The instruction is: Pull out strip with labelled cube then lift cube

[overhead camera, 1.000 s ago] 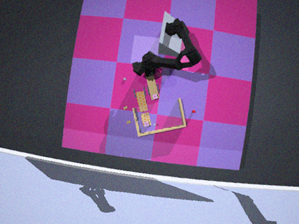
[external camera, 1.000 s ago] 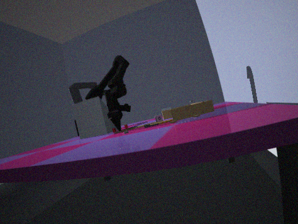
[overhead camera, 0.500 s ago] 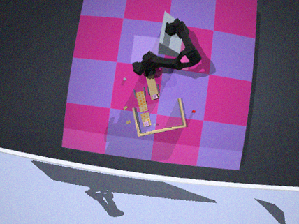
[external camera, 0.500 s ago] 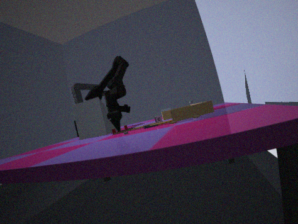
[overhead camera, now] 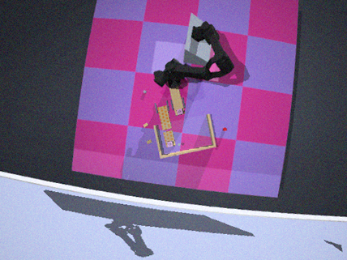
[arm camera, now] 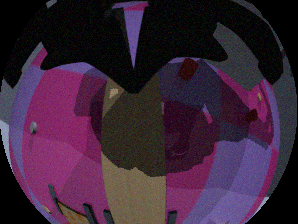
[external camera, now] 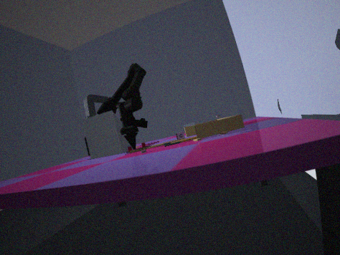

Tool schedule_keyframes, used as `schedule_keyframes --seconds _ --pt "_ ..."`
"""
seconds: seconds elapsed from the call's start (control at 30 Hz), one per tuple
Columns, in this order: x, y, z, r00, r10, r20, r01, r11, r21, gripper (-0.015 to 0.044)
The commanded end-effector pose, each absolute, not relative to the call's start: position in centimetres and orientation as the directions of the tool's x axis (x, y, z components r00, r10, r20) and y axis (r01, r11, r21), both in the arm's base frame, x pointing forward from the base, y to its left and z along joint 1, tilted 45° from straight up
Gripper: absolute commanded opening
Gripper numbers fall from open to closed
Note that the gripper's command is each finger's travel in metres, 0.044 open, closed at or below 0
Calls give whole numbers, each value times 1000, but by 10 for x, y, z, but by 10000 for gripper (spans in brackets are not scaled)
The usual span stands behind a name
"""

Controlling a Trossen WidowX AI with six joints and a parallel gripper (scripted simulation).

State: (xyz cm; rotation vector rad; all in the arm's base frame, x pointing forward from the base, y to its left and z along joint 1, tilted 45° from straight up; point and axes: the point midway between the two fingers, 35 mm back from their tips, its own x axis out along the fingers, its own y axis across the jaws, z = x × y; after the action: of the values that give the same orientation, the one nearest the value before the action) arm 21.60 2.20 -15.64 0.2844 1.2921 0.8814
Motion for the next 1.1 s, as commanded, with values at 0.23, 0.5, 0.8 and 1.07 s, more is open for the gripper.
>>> schedule_keyframes --seconds 0.23,0.5,0.8,1.07 --pt "223 -2 -131 5 697 -717 -417 653 632 26" --pt "255 7 -122 5 698 -716 -489 627 607 236" --pt "284 12 -113 6 698 -716 -489 627 607 440" --pt "309 16 -103 7 698 -716 -490 626 606 440"
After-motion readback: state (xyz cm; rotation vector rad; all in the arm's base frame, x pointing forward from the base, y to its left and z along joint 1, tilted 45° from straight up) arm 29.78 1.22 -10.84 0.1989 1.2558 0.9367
